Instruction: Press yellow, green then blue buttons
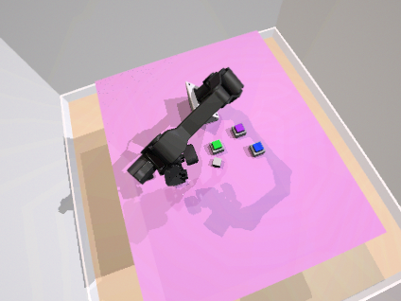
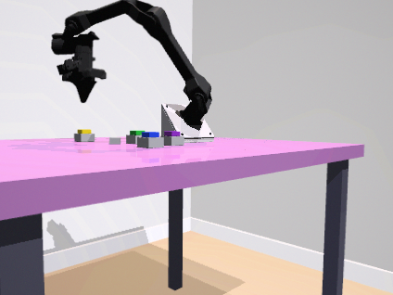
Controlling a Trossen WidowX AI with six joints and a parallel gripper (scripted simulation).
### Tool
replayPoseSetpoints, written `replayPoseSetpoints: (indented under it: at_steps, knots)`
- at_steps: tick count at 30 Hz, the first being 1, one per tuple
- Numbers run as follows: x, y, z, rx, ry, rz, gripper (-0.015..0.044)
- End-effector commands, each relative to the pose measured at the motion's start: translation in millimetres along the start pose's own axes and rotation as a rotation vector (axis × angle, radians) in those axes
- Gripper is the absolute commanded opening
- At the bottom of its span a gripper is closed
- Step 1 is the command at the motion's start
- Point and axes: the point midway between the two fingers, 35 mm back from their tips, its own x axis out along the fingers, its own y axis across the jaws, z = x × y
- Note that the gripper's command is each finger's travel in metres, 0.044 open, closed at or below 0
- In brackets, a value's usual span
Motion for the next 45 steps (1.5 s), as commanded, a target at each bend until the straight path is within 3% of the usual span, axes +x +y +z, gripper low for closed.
replayPoseSetpoints:
  at_steps: [1, 9, 18, 24, 29, 45]
  knots:
    - [-5, 8, -2, -0.003, 0.010, 0.005, 0.0020]
    - [-18, 104, -21, 0.001, 0.012, 0.010, 0.0020]
    - [-4, 195, -68, 0.004, 0.015, 0.018, 0.0020]
    - [-1, 196, -69, 0.004, 0.015, 0.018, 0.0020]
    - [55, 198, -69, 0.003, 0.014, 0.020, 0.0020]
    - [75, 198, -69, 0.003, 0.014, 0.020, 0.0020]
